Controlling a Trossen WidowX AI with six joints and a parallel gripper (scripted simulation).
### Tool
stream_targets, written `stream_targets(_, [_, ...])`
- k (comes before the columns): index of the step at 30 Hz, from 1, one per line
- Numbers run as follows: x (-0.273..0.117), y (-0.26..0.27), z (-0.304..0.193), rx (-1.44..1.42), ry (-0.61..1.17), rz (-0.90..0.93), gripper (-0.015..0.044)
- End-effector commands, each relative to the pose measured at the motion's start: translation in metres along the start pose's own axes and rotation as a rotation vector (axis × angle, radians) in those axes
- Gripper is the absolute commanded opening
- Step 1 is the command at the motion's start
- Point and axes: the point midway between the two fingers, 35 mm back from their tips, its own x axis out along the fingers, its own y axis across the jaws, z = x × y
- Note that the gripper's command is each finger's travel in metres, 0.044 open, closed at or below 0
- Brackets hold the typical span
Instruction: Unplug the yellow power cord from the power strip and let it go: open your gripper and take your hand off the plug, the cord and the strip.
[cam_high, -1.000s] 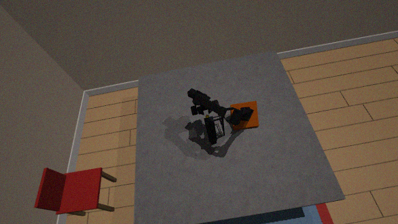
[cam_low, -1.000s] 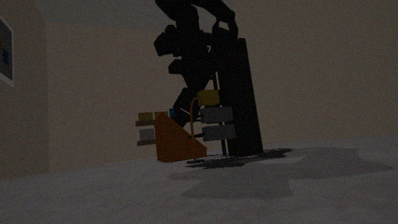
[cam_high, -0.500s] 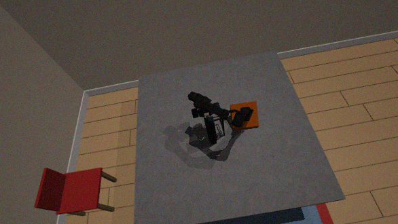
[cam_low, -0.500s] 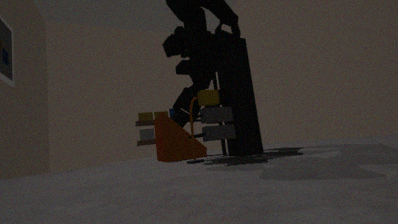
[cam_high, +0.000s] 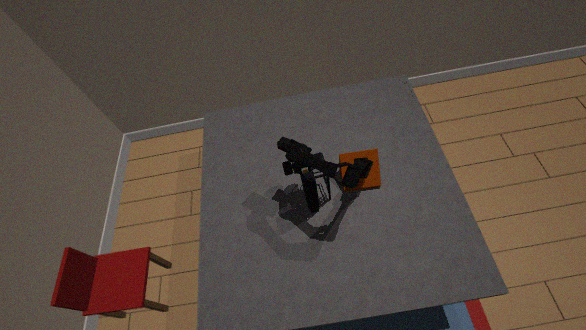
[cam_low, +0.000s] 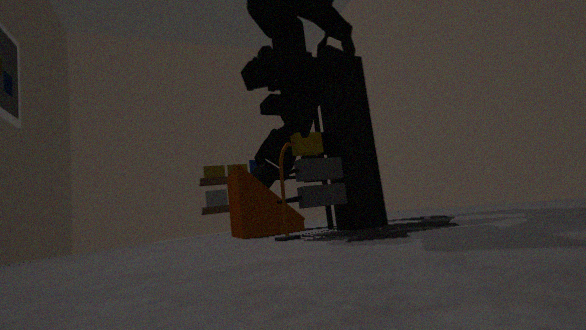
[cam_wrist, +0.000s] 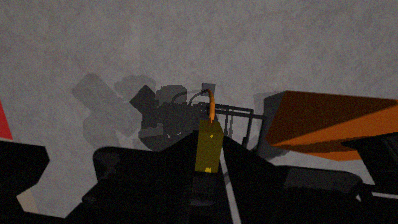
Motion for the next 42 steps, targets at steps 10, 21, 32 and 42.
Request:
stream_targets(10, [0.000, 0.000, 0.000, 0.000, 0.000, 0.000, 0.0002])
stream_targets(21, [-0.001, 0.001, 0.013, 0.001, -0.001, 0.001, 0.0000])
stream_targets(32, [-0.002, 0.002, 0.031, 0.003, -0.001, 0.001, 0.0000])
stream_targets(42, [-0.005, 0.001, 0.047, 0.004, -0.001, 0.002, 0.0000])
